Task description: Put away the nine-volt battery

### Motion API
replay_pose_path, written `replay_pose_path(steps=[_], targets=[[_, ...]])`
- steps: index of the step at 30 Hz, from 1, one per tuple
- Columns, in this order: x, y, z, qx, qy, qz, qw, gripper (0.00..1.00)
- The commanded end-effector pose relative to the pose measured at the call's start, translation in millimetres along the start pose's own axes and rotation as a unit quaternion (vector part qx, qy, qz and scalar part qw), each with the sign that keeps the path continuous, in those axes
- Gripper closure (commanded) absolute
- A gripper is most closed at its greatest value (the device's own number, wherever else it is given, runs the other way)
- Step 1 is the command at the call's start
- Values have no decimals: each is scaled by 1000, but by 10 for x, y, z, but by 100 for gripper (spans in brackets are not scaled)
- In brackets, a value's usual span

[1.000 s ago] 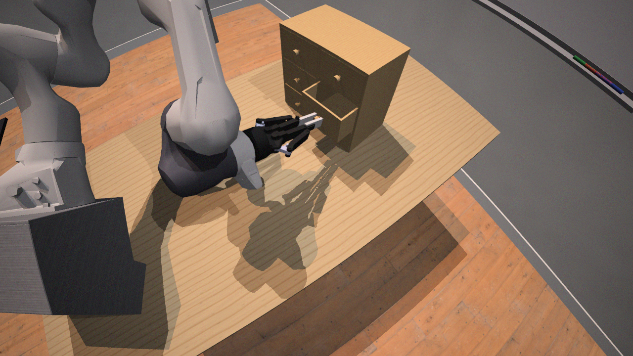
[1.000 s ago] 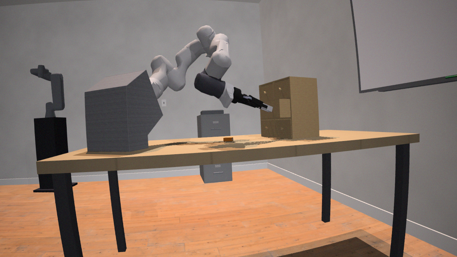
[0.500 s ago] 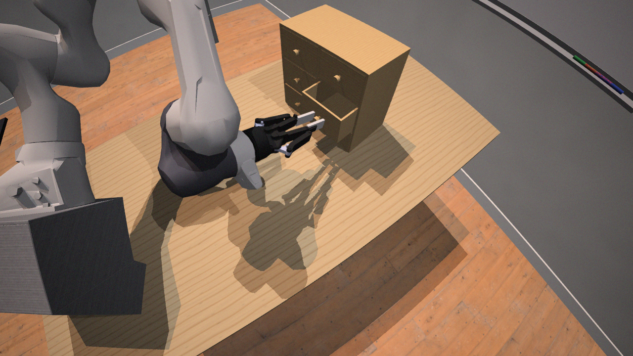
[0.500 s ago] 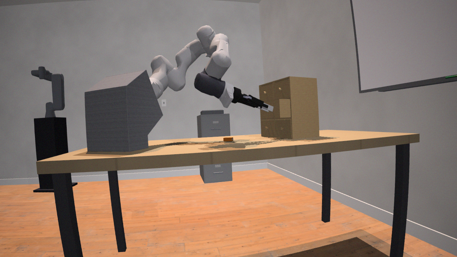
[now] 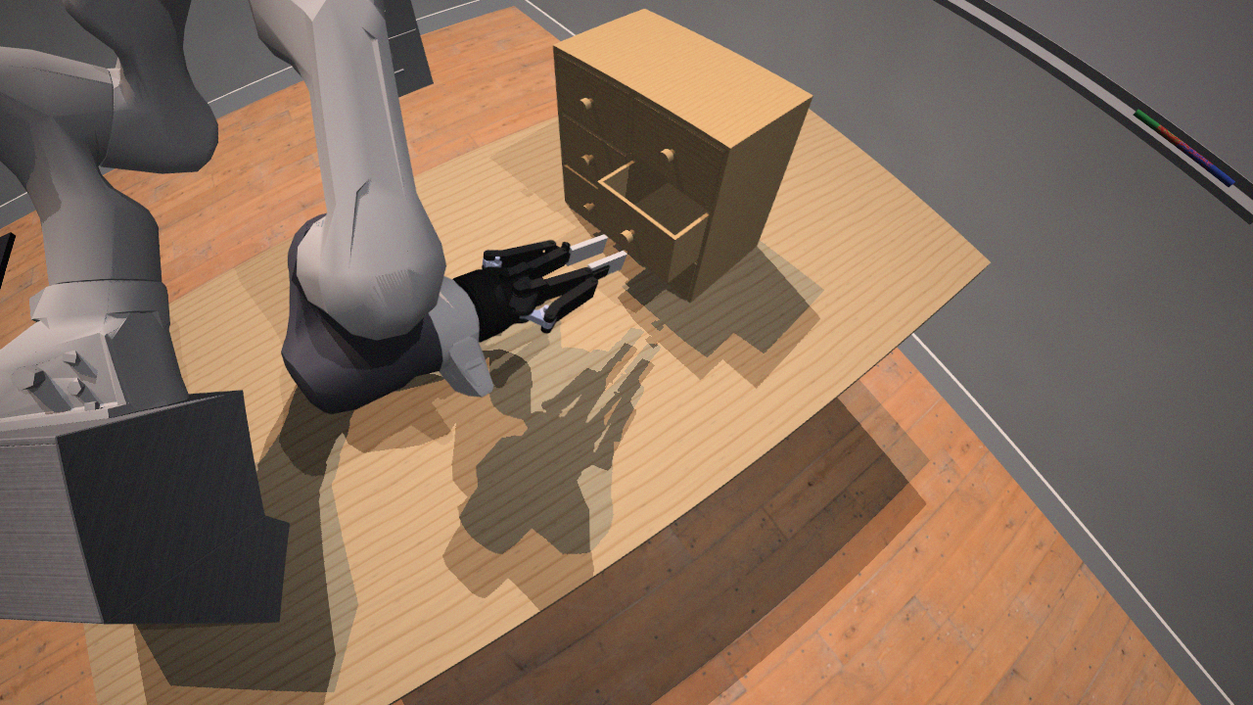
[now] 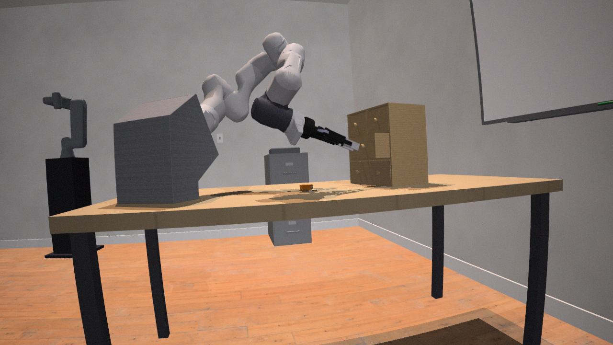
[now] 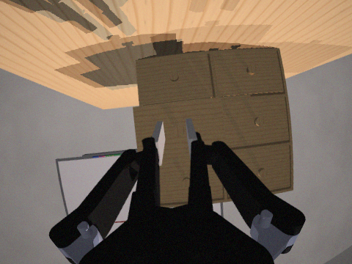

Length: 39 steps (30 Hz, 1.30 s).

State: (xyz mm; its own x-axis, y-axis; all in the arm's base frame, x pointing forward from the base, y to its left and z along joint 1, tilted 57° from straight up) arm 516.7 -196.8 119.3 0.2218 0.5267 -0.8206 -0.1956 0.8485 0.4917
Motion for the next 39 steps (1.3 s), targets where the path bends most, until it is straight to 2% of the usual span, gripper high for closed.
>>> replay_pose_path(steps=[1, 11, 19, 22, 39], targets=[[24, 40, -125, -6, -4, -10, 1000, 80], [35, 42, -202, -6, -4, -10, 1000, 80], [27, 35, -589, -6, -4, -10, 1000, 80], [25, 33, -679, -6, -4, -10, 1000, 80], [4, 28, -723, -9, 8, -10, 1000, 80]])
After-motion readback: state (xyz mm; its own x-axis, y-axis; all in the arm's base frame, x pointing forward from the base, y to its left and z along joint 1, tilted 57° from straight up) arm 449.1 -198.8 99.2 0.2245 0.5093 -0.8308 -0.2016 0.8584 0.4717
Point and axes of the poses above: the point where the finger pads meet when closed, its own z axis out along the fingers, its own y axis across the jaws, x = y × z, the point moved 4 cm from there along -z, back along the fingers, and after that the axes turned 14 degrees about -z, right-handed, at the moved point
